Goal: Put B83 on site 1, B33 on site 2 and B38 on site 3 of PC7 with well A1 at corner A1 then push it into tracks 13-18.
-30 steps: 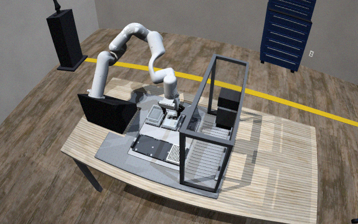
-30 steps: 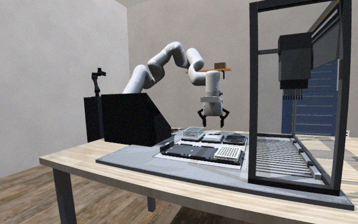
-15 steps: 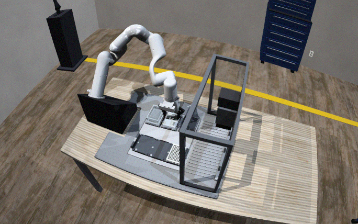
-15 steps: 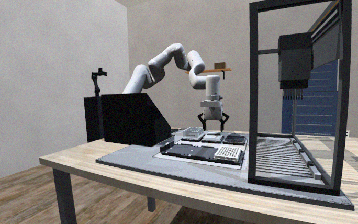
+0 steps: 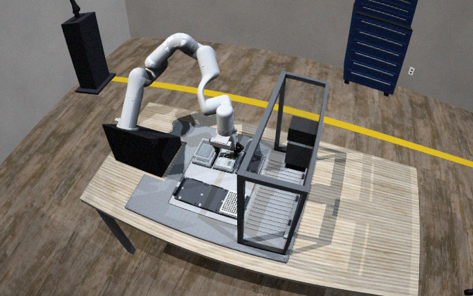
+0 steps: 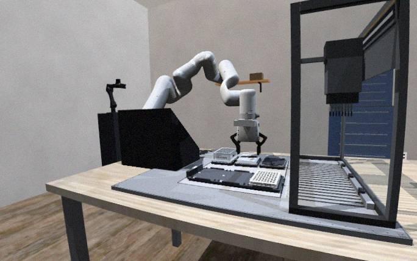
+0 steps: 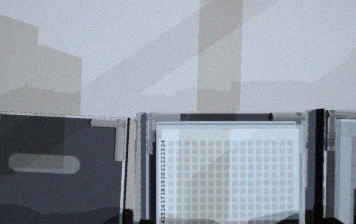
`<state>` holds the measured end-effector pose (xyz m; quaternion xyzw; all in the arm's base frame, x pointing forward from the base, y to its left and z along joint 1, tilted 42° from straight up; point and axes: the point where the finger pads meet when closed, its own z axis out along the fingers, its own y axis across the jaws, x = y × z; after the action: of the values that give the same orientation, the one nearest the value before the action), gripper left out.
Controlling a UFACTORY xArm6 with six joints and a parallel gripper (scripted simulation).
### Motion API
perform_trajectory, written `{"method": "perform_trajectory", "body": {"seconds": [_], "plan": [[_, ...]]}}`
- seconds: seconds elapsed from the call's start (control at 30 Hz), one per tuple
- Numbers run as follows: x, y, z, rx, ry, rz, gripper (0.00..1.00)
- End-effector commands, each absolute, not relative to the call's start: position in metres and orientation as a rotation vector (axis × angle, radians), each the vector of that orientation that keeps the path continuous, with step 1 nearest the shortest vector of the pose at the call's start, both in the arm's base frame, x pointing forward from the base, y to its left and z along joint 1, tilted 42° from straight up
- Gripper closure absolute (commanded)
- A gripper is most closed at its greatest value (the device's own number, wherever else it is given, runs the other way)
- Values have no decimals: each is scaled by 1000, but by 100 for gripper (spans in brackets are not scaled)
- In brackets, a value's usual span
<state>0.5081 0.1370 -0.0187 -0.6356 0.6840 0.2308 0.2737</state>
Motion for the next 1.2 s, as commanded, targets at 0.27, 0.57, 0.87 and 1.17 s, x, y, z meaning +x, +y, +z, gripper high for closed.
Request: {"method": "perform_trajectory", "body": {"seconds": [0.27, 0.57, 0.87, 1.17], "plan": [[510, 140, -22, -1708, 1839, 616, 0], [510, 143, -25, -1708, 1839, 617, 0], [511, 147, -30, -1708, 1839, 617, 0], [511, 149, -33, -1708, 1839, 617, 0]]}}
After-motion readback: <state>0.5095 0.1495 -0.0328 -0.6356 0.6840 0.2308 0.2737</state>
